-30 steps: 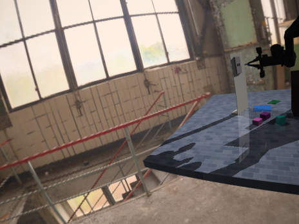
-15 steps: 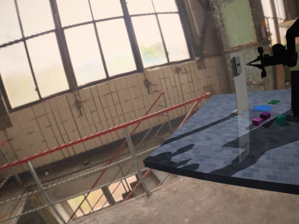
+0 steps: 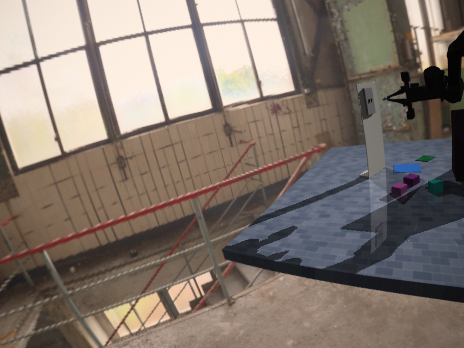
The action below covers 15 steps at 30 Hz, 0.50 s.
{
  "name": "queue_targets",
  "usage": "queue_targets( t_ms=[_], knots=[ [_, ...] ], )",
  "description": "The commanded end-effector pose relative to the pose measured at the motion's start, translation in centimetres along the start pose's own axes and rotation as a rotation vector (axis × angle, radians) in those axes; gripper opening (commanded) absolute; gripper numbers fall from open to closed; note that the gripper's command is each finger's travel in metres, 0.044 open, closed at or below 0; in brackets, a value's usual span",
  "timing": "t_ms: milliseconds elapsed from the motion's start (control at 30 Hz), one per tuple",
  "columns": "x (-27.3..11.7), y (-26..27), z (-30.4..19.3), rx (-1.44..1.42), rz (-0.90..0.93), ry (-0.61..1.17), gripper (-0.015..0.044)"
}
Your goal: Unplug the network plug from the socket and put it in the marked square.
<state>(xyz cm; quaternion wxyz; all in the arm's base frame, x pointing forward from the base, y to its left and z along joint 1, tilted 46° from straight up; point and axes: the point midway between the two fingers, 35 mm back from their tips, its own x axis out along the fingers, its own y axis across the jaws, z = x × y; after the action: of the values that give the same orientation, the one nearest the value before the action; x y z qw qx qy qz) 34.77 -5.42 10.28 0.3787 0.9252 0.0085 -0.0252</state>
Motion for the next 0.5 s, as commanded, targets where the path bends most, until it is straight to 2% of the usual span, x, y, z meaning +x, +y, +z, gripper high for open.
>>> queue_targets(
  t_ms=[0, 467],
  knots=[
    [-0.1, 0.9, -0.2, -0.003, 0.006, 0.006, 0.0],
    [-0.8, 3.6, -0.7, -0.004, 0.01, 0.011, 0.0]
  ],
)
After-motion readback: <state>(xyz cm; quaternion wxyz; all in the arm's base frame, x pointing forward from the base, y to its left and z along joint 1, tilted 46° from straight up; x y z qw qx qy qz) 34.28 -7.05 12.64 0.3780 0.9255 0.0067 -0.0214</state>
